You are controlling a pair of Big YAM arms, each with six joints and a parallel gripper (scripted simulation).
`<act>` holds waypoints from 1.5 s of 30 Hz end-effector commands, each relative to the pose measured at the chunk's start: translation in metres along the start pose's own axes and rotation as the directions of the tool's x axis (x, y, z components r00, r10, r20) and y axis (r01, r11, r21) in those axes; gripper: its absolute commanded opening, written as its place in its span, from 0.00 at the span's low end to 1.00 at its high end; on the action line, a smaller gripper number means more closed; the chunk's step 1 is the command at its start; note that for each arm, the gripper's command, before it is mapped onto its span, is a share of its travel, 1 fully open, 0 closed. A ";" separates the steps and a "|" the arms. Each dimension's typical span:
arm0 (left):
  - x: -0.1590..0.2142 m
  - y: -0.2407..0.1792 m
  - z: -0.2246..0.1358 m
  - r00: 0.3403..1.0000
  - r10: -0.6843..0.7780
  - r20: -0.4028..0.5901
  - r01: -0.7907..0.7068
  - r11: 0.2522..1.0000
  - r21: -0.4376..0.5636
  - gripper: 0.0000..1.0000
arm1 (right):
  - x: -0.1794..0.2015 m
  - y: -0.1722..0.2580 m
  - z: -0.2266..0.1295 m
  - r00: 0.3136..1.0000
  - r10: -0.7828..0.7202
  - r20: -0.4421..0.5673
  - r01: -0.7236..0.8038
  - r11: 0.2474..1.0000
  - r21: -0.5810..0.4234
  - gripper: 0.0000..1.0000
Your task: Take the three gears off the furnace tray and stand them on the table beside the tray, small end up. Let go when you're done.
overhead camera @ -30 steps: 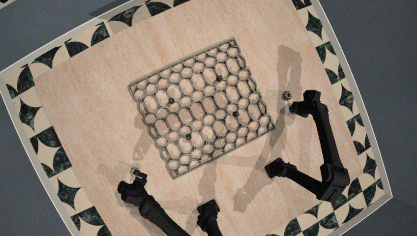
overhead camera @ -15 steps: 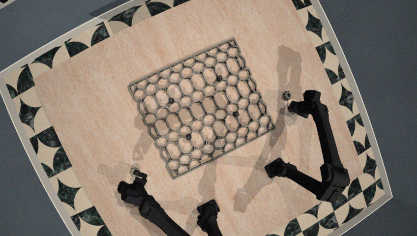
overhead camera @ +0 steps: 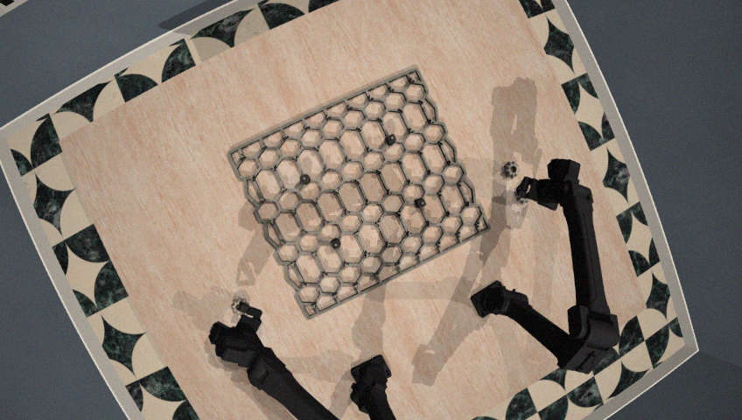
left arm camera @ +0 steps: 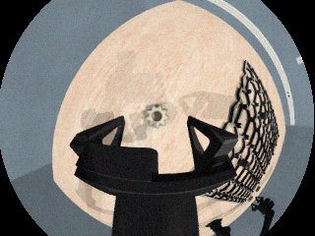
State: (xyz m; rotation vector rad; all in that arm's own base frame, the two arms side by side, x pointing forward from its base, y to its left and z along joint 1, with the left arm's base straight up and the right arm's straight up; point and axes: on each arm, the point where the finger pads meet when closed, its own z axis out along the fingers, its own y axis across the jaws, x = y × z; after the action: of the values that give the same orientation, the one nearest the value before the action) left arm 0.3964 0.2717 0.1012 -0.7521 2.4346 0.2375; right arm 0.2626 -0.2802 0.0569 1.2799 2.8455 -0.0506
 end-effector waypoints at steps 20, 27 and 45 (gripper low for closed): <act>-0.035 -0.003 -0.009 0.998 -0.003 0.069 0.002 1.000 0.003 1.00 | -0.025 0.039 -0.056 0.808 -0.097 0.581 0.133 0.991 -0.019 1.00; -0.035 -0.003 -0.009 0.998 -0.003 0.069 0.002 1.000 0.003 1.00 | -0.035 0.035 -0.065 0.799 -0.086 0.595 0.121 0.992 -0.019 1.00; -0.018 -0.003 -0.005 0.999 0.003 0.036 -0.003 1.000 0.003 1.00 | -0.033 0.035 -0.059 0.812 -0.077 0.579 0.112 0.993 -0.025 1.00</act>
State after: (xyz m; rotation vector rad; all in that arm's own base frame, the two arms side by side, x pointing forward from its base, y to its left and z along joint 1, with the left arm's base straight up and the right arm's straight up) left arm 0.3964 0.2717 0.1012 -0.7520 2.4346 0.2375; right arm 0.3028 -0.2720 0.1025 0.9180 2.3838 -0.2869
